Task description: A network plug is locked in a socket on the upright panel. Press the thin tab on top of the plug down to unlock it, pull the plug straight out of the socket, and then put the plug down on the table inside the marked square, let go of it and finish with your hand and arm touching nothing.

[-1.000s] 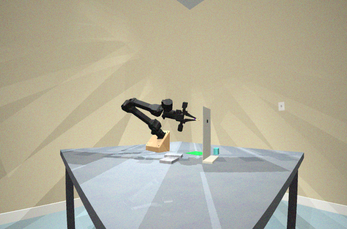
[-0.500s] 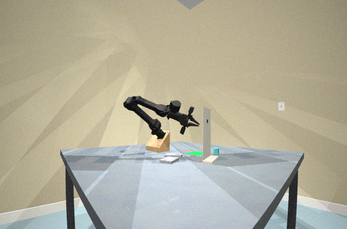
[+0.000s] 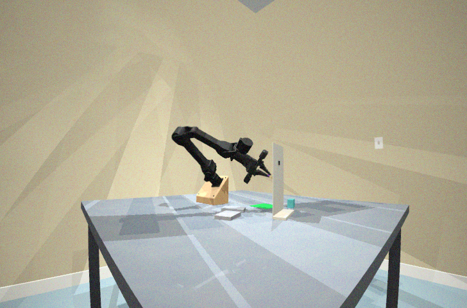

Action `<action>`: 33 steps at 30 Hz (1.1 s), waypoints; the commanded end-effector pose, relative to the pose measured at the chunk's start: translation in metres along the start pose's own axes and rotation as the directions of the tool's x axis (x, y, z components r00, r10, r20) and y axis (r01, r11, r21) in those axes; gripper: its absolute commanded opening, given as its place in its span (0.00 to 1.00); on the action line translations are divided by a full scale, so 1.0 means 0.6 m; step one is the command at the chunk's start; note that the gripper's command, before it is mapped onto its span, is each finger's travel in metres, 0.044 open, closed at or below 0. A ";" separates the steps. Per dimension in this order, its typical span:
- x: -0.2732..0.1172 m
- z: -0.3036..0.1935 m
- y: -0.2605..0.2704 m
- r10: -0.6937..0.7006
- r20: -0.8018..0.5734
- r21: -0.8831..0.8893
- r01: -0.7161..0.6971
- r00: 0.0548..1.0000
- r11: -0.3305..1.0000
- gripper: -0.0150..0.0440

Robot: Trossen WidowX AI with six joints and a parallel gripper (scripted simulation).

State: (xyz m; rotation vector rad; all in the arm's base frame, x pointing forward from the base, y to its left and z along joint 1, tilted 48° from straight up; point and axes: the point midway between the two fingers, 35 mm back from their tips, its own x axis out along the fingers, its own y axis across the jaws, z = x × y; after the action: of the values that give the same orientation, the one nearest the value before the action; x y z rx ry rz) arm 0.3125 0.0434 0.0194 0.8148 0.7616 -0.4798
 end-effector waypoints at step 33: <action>0.061 -0.088 -0.123 -0.307 0.249 0.010 0.315 0.918 0.949 0.25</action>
State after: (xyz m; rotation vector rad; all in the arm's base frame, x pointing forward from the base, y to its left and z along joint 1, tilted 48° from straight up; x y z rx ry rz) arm 0.2717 0.0393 -0.0606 0.6189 0.6908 -0.8114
